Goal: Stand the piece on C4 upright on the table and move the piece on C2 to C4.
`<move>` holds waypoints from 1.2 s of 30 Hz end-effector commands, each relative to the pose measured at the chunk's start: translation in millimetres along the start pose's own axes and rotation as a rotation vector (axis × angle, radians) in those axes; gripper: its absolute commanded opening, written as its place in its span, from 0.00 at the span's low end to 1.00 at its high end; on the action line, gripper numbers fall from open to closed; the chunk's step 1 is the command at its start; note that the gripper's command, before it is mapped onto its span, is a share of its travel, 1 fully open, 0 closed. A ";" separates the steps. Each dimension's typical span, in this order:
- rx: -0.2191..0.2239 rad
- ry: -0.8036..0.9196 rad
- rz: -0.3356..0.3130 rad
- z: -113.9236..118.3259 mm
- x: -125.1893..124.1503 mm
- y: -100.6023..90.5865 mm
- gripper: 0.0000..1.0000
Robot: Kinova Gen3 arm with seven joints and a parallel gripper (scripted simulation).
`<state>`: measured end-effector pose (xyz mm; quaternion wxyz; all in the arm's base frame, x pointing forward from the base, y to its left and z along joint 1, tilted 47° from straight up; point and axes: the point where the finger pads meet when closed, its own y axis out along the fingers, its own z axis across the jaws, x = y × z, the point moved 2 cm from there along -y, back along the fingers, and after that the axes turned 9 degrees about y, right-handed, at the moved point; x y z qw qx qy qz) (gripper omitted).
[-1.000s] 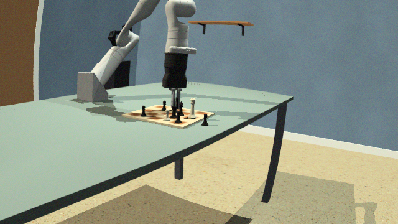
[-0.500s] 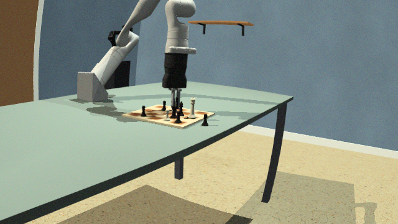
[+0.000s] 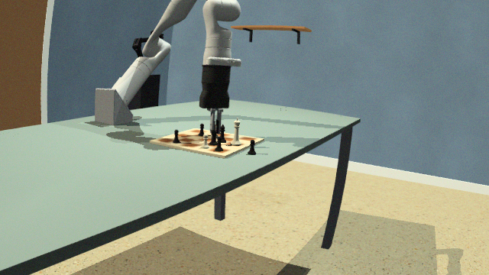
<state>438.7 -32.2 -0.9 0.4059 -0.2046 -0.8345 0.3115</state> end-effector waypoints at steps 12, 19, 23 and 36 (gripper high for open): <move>-0.006 -0.006 0.012 -1.4 -4.9 -1.5 0.00; -0.006 -0.006 0.012 -1.4 -4.9 -1.5 0.00; -0.006 -0.006 0.012 -1.4 -4.9 -1.5 0.00; -0.006 -0.006 0.012 -1.4 -4.9 -1.5 0.68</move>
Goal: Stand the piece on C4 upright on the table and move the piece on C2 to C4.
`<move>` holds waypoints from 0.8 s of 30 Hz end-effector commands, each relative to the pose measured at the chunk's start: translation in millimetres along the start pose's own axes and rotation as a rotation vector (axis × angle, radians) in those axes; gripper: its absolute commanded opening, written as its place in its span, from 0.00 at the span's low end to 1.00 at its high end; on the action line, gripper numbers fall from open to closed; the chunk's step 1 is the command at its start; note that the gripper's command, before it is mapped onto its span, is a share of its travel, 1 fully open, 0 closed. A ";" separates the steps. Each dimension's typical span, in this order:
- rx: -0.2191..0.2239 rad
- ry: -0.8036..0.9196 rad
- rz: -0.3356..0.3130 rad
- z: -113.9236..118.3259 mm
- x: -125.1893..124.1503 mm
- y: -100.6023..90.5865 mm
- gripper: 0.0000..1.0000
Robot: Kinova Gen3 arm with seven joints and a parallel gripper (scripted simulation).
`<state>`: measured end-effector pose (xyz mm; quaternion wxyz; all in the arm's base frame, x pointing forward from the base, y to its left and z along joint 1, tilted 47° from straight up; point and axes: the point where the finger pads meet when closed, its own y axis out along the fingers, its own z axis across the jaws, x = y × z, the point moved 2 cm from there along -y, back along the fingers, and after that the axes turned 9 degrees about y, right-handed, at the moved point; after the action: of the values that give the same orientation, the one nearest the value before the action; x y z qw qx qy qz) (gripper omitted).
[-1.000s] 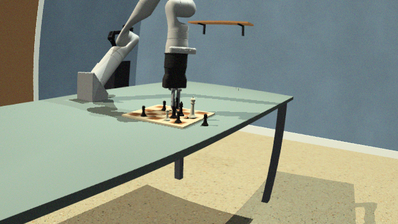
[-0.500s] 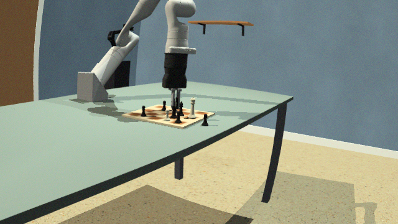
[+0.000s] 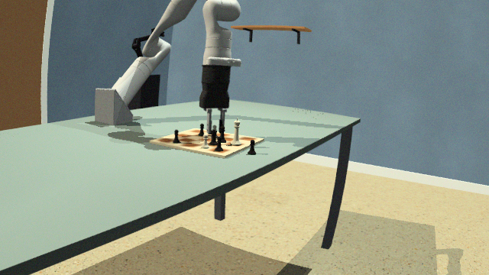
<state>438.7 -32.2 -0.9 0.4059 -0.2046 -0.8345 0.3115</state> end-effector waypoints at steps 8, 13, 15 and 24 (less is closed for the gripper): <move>-0.006 -0.006 0.012 -1.4 -4.9 -1.5 0.68; -0.006 -0.006 0.013 -1.5 -5.1 -2.4 0.68; -0.006 -0.006 0.013 -1.5 -5.1 -5.0 0.68; 0.000 -0.006 0.001 0.5 -1.4 -30.7 0.68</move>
<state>436.4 -40.6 10.5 0.4071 -0.2006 -0.8357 0.3093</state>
